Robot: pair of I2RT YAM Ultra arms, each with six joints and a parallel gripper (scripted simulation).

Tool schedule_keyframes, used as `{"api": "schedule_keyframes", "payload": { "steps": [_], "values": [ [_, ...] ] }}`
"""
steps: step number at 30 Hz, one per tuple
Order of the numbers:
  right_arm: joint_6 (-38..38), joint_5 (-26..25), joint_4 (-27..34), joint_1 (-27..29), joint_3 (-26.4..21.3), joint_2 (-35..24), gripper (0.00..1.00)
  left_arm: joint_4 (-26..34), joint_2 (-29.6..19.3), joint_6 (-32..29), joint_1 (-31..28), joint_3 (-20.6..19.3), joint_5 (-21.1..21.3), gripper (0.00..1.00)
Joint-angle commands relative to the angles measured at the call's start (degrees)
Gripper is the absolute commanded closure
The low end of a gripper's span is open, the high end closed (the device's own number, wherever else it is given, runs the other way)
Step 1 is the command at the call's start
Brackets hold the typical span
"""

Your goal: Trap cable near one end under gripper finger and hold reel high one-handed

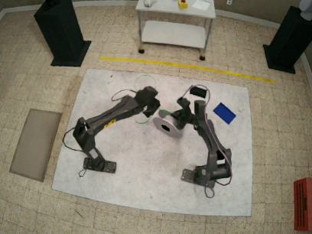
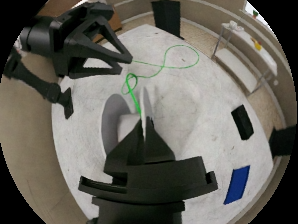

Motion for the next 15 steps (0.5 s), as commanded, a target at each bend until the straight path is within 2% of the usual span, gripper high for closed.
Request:
{"api": "schedule_keyframes", "payload": {
  "steps": [1,15],
  "values": [
    [-0.1,-0.82,-0.33,-0.88,2.57,-1.87,1.0,-2.19,-2.43,1.71,1.63,2.04,0.88,0.7],
    [-0.1,-0.82,-0.33,-0.88,2.57,-1.87,1.0,-8.25,-4.69,7.25,8.96,5.91,5.56,0.7]
  ]
}}
